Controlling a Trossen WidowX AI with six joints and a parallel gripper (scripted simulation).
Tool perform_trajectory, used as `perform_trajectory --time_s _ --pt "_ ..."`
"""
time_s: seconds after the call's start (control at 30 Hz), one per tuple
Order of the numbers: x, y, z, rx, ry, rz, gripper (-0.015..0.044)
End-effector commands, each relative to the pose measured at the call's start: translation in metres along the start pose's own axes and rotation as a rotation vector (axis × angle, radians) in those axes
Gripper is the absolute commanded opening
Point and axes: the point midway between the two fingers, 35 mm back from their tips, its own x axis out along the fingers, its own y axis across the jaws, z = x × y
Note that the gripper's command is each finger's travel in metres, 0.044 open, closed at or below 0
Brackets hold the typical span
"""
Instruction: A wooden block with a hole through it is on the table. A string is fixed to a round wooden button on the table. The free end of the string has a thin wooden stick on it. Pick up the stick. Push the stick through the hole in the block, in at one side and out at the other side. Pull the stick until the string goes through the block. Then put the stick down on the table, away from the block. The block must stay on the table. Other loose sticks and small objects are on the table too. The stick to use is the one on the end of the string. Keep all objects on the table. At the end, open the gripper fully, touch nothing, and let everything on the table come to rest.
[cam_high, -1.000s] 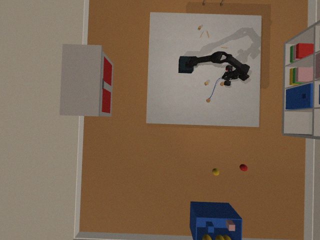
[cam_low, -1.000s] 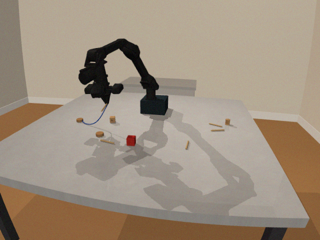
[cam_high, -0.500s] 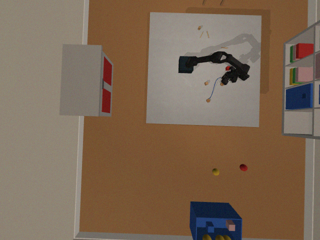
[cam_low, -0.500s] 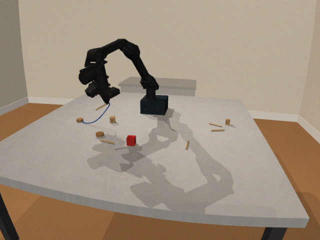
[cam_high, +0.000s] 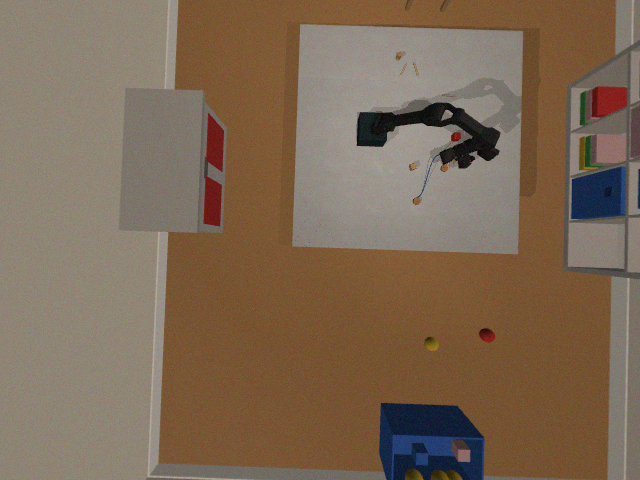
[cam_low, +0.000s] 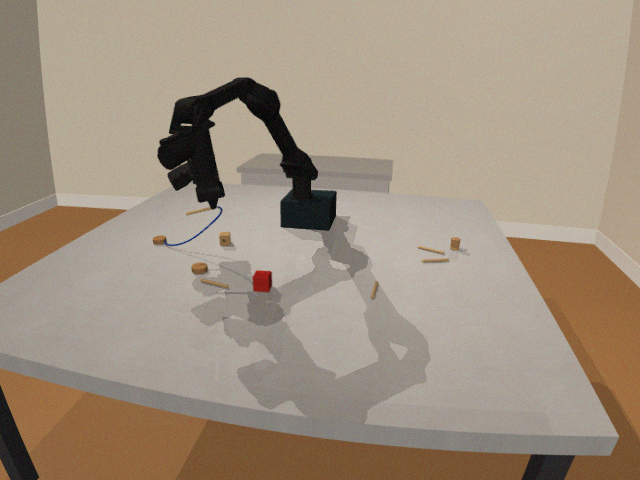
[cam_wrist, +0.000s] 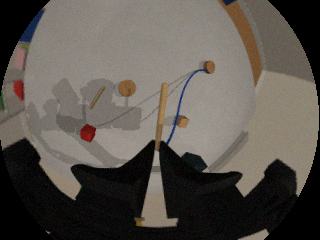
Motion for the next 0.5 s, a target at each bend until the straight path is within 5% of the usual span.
perform_trajectory --time_s 0.0,0.47 --pt "-0.0002 -0.0002 0.0001 0.123 -0.003 -0.006 0.0000" --pt "-0.0005 0.0006 0.0008 0.607 -0.014 -0.008 0.0000"
